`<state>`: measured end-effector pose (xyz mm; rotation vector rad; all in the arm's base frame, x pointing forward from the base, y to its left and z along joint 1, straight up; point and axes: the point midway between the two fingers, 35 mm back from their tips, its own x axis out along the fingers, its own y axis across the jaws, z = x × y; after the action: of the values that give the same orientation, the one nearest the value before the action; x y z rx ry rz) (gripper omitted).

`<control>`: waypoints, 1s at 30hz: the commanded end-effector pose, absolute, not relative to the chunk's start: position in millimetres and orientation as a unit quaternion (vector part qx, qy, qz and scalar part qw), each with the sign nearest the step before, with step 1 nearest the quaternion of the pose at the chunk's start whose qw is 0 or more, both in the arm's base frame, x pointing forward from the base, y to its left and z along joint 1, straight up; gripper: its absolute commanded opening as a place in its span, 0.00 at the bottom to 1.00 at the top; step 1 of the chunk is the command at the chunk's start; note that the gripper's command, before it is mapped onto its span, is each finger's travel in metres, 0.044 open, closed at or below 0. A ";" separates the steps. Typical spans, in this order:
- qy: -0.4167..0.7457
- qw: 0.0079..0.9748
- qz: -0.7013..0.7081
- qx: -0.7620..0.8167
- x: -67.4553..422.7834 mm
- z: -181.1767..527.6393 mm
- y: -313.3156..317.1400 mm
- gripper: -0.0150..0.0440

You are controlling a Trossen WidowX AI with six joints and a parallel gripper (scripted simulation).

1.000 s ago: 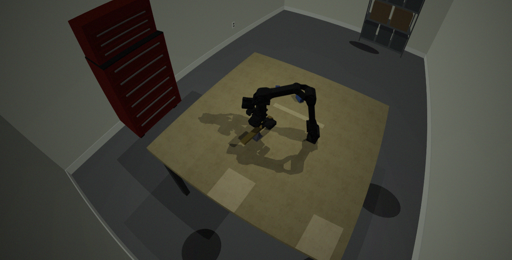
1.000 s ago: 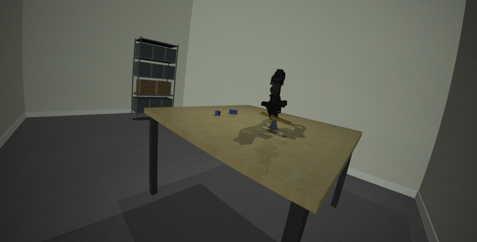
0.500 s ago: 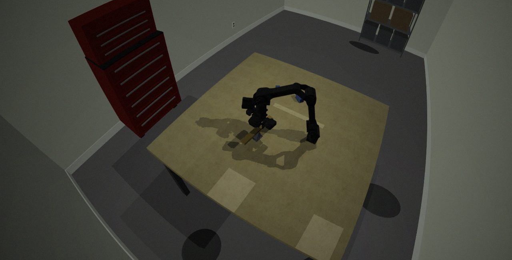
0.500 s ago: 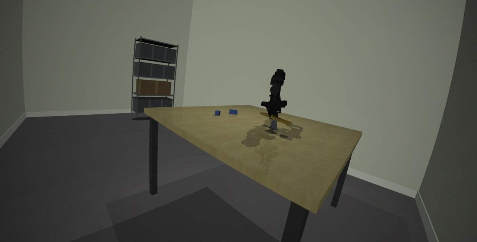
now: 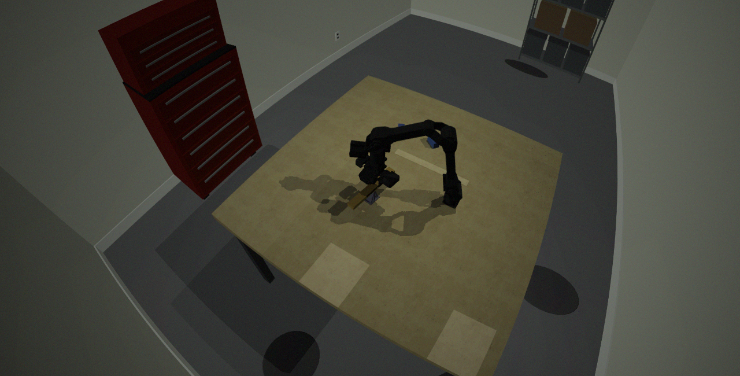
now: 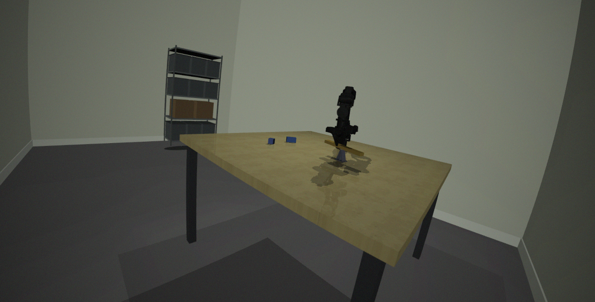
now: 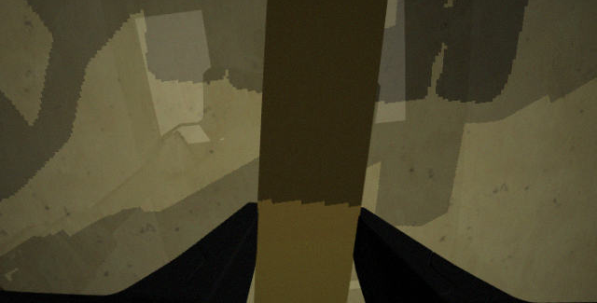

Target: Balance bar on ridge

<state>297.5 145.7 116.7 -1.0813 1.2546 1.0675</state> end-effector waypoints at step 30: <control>0.531 0.553 0.451 -0.457 297.1 113.1 145.5 0.25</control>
<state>297.7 145.9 115.2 -1.0804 1.2518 1.0673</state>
